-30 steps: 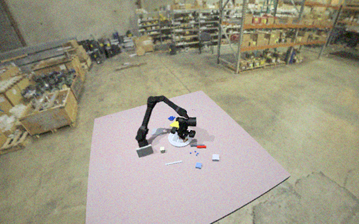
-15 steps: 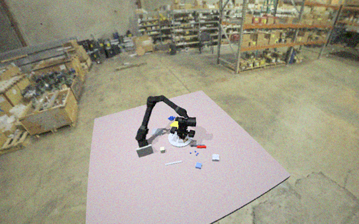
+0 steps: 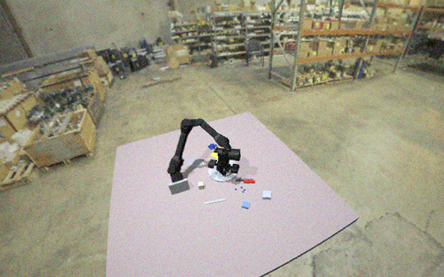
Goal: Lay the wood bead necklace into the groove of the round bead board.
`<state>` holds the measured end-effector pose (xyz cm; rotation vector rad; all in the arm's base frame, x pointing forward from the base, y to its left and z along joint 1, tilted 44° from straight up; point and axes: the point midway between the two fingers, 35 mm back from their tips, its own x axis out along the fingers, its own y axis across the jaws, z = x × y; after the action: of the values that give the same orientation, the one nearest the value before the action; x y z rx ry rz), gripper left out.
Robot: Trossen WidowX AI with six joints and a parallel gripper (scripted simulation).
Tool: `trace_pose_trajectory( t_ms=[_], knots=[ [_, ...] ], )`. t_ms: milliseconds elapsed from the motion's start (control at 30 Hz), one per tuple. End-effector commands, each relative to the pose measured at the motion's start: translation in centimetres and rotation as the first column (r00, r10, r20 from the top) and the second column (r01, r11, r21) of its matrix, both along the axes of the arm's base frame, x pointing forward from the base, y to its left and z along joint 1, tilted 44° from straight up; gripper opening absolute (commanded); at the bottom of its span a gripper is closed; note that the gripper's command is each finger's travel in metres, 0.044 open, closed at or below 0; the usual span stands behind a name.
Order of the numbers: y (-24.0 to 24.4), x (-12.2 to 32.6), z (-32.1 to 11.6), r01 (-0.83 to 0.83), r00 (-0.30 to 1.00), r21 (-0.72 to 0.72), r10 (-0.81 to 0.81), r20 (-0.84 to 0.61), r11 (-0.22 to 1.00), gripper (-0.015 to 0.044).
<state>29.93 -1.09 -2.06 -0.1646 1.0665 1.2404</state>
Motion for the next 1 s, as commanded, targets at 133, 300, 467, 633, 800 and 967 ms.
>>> trace_pose_trajectory(
  t_ms=[133, 300, 467, 633, 800, 967],
  knots=[
    [0.66, -0.25, -0.76, -0.004, 1.0, -0.001, 0.004, -0.005, 1.0, 0.0],
    [0.31, -0.13, -0.62, -0.001, 1.0, -0.007, 0.001, 0.001, 1.0, 0.0026],
    [0.31, -0.13, -0.62, -0.001, 1.0, -0.007, 0.001, 0.001, 1.0, 0.0157],
    [0.31, -0.13, -0.62, -0.001, 1.0, -0.007, 0.001, 0.001, 1.0, 0.0289],
    [-0.01, -0.16, -0.11, -0.003, 1.0, -0.003, 0.003, -0.004, 1.0, 0.042],
    [-0.18, -0.17, -0.03, -0.004, 1.0, -0.001, 0.004, -0.005, 1.0, 0.044]
  ],
)
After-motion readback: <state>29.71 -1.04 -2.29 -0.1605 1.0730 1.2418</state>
